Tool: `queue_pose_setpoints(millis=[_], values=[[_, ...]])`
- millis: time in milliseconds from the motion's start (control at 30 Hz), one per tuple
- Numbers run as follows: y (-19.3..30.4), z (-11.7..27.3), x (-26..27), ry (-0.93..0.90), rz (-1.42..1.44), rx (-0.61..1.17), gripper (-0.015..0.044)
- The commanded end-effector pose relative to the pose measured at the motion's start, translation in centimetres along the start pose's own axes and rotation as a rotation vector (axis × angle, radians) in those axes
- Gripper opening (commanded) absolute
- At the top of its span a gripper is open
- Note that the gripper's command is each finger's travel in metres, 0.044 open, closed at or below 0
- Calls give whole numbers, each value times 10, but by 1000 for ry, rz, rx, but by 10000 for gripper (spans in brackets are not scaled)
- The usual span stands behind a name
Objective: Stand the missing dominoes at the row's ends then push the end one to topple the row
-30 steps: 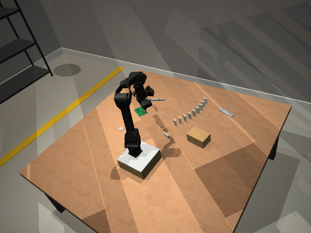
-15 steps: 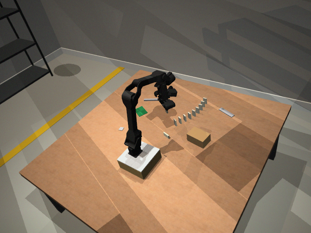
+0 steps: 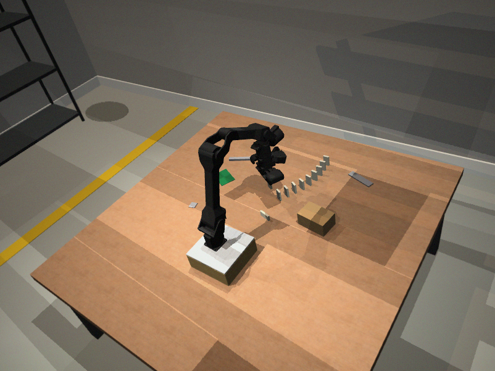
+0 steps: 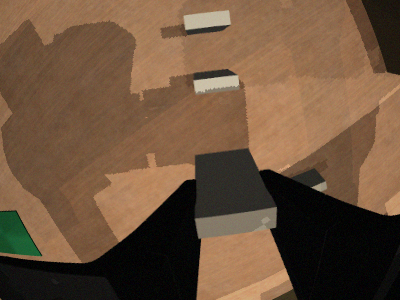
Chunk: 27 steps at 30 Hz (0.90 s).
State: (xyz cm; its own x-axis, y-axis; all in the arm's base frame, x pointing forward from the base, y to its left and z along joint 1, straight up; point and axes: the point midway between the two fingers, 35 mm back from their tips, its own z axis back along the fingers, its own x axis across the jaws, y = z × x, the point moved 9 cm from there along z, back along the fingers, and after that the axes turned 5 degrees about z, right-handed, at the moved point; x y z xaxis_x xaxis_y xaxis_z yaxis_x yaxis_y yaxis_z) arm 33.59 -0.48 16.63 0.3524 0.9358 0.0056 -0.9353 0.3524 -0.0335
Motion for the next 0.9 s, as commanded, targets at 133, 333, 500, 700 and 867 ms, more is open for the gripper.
queue_pose_setpoints(millis=[133,333,500,700,867], values=[[2,-48,-1,-1,7,5,107],[7,-77,-3,-1,6,5,107],[7,-78,-3,-1,5,5,107],[7,-78,-3,-1,5,5,107],[7,-78,-3,-1,5,5,186]])
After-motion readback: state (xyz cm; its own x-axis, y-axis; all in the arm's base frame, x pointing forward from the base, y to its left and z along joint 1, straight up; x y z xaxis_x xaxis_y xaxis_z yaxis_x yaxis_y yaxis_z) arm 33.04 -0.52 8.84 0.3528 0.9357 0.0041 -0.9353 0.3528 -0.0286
